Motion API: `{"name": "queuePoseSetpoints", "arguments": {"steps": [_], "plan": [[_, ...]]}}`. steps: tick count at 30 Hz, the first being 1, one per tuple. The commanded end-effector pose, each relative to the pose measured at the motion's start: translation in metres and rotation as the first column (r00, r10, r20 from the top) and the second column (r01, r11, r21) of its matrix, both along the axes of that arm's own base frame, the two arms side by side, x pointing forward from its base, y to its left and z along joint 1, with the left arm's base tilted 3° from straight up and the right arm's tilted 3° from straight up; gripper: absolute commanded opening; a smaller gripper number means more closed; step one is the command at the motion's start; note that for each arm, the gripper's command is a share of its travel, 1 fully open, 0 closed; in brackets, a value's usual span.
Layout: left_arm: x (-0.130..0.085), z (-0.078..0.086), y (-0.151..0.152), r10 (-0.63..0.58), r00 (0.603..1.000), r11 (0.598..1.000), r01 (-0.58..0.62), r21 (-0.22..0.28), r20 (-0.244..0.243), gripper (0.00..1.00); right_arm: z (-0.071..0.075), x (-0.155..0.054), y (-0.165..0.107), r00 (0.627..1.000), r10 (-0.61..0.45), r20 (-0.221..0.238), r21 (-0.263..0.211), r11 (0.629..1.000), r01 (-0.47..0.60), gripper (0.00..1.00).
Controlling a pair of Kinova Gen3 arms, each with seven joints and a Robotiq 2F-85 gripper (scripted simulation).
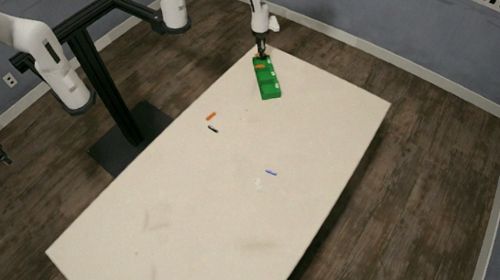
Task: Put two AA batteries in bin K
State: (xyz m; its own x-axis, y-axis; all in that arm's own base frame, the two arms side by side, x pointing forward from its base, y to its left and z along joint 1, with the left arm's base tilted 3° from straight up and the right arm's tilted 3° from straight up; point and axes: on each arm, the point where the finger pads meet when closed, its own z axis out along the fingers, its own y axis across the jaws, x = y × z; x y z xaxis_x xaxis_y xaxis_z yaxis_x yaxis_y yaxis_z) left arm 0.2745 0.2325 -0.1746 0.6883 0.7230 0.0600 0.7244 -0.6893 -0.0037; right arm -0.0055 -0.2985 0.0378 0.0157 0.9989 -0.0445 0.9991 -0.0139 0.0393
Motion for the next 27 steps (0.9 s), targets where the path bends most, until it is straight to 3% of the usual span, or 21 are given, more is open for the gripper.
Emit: {"name": "queuePoseSetpoints", "arguments": {"steps": [1,19,27], "plan": [[0.001,-0.004,0.001,0.000,1.000,1.000,0.000,0.001,0.001,0.179,0.000,0.000,0.000,1.000,0.000,0.000,-0.001,1.000,0.000,1.000],[0.002,-0.036,0.002,0.000,1.000,1.000,0.000,0.001,0.001,0.179,0.000,0.000,0.000,1.000,0.000,0.000,-0.001,1.000,0.000,1.000],[0.002,-0.038,0.002,0.000,1.000,1.000,0.000,0.001,0.001,0.179,0.000,0.000,0.000,1.000,0.000,0.000,-0.001,1.000,0.000,1.000]]}}
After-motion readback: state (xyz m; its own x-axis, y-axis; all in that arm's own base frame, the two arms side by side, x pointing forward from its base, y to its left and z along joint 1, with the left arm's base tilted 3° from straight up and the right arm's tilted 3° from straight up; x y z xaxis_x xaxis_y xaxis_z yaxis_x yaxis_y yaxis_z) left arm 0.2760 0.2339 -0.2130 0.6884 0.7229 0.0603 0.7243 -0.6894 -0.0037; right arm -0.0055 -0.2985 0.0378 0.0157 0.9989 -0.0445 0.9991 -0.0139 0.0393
